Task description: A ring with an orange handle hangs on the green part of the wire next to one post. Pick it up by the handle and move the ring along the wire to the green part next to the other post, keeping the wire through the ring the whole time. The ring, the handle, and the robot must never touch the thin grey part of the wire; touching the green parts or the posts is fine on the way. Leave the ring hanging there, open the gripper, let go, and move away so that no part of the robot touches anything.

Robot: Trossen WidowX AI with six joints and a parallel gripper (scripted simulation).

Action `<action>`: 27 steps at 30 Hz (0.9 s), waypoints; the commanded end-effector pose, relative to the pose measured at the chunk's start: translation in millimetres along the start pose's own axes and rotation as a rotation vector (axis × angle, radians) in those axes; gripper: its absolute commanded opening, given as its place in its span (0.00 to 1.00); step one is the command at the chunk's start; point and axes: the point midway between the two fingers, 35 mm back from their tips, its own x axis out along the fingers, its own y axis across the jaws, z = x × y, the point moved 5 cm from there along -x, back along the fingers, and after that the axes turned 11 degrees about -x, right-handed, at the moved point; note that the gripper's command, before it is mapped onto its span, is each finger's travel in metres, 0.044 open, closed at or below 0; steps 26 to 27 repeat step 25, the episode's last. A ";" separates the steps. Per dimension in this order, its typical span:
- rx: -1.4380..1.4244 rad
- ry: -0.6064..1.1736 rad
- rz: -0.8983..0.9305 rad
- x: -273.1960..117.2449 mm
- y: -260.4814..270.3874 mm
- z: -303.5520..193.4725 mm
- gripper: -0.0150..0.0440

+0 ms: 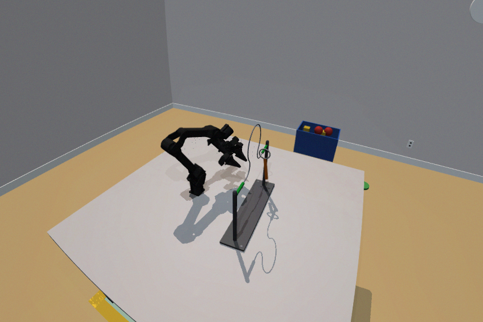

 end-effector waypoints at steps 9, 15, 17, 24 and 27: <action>0.004 -0.013 -0.006 -8.9 -2.3 2.6 1.00; 0.004 -0.013 -0.006 -8.9 -2.3 2.6 1.00; 0.004 -0.013 -0.006 -8.9 -2.3 2.6 1.00; 0.004 -0.013 -0.006 -8.9 -2.3 2.6 1.00; 0.004 -0.013 -0.006 -8.9 -2.3 2.6 1.00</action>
